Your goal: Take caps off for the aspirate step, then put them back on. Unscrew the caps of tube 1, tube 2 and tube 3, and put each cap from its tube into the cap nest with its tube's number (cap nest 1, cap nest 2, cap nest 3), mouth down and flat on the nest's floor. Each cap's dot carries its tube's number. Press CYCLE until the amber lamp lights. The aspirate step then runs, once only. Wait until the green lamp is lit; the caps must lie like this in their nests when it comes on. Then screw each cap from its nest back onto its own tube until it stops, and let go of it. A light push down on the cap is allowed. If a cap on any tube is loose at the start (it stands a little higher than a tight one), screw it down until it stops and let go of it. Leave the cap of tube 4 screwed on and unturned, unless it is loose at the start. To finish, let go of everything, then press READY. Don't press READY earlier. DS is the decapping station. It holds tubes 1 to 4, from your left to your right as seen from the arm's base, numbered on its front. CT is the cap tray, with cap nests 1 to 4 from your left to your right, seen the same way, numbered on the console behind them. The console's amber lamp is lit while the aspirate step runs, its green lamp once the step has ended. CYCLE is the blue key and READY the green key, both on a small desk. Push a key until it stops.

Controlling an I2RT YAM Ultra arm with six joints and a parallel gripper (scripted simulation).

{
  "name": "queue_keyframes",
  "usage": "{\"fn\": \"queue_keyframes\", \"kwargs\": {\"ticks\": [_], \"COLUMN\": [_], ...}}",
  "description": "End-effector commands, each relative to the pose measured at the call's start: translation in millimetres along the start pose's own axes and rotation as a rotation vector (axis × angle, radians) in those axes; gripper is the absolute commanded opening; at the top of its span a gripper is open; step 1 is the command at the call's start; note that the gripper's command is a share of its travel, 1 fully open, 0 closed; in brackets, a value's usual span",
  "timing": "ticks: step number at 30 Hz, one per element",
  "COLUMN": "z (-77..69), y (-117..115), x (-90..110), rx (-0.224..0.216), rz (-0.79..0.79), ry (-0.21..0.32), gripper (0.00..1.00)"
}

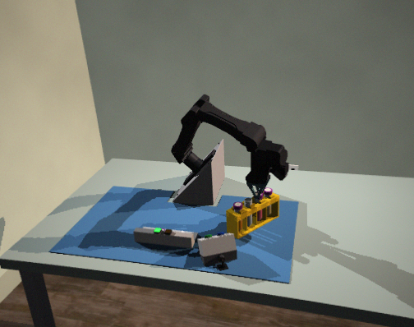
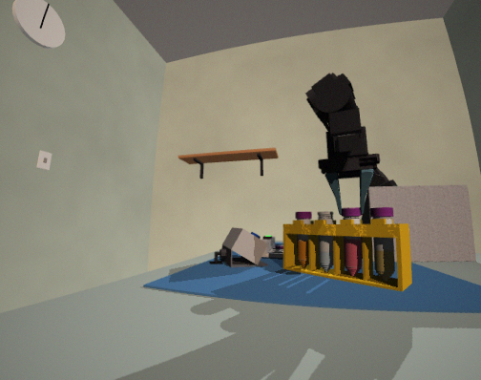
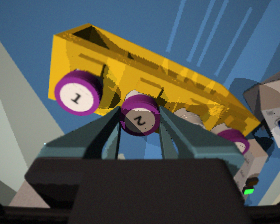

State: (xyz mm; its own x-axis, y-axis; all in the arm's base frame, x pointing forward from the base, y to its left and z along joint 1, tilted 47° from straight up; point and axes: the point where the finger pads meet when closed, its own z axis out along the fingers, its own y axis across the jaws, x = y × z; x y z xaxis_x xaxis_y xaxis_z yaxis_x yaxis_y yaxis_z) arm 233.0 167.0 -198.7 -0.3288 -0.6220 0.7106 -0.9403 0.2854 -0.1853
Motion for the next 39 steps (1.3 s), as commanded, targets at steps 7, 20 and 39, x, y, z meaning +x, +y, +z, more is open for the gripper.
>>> {"fn": "queue_keyframes", "kwargs": {"ticks": [7,20,39], "z": [-4.9,-4.8,-5.3], "y": [-1.0,-1.0,-1.0], "x": [-2.2,-2.2,-2.2], "rx": [0.001,0.0,0.001], "rz": [0.344,0.563,0.323], "ry": [-0.016,-0.016,-0.016], "gripper": [0.0,0.0,0.49]}}
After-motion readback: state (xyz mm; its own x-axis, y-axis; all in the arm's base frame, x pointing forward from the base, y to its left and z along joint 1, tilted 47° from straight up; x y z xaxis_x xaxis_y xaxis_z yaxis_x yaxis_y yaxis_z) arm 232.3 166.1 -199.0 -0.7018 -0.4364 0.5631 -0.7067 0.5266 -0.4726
